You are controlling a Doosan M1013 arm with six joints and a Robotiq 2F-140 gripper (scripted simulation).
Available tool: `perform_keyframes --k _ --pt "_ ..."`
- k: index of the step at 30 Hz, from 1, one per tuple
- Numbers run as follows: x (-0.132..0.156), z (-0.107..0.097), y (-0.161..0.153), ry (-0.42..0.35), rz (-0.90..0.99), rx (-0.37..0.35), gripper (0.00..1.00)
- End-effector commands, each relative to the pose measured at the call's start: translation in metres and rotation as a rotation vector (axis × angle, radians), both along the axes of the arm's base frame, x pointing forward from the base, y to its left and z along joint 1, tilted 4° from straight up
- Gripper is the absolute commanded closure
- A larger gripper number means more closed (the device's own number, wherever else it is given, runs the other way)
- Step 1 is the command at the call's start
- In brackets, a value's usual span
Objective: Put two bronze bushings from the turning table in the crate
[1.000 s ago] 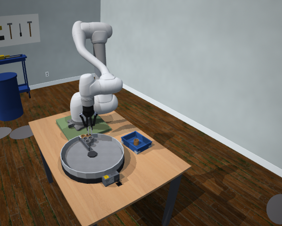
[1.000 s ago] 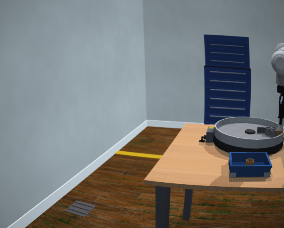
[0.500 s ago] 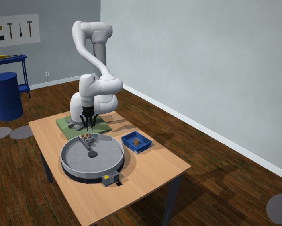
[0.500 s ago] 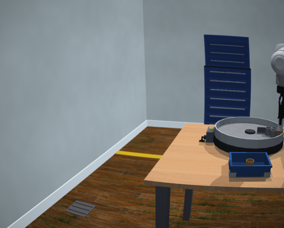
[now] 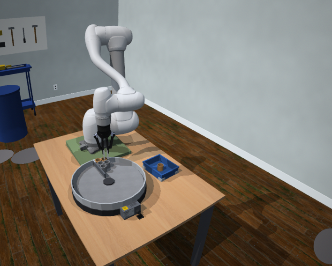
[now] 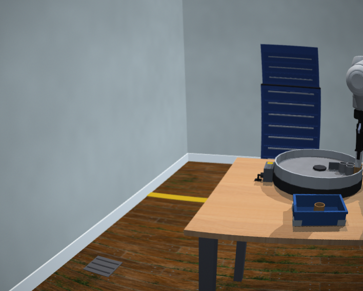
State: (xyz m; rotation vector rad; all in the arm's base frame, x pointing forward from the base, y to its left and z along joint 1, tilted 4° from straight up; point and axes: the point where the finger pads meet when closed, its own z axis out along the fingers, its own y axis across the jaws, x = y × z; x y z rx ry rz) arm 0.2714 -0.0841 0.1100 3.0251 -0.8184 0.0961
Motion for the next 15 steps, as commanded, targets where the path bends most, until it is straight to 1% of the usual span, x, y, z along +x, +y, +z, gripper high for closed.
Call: perform_keyframes --k 1,15 --pt "0.0007 -0.0013 -0.0005 -0.003 0.0 0.002 0.9" --pt "0.0021 -0.0001 -0.001 -0.003 0.0 0.002 0.9"
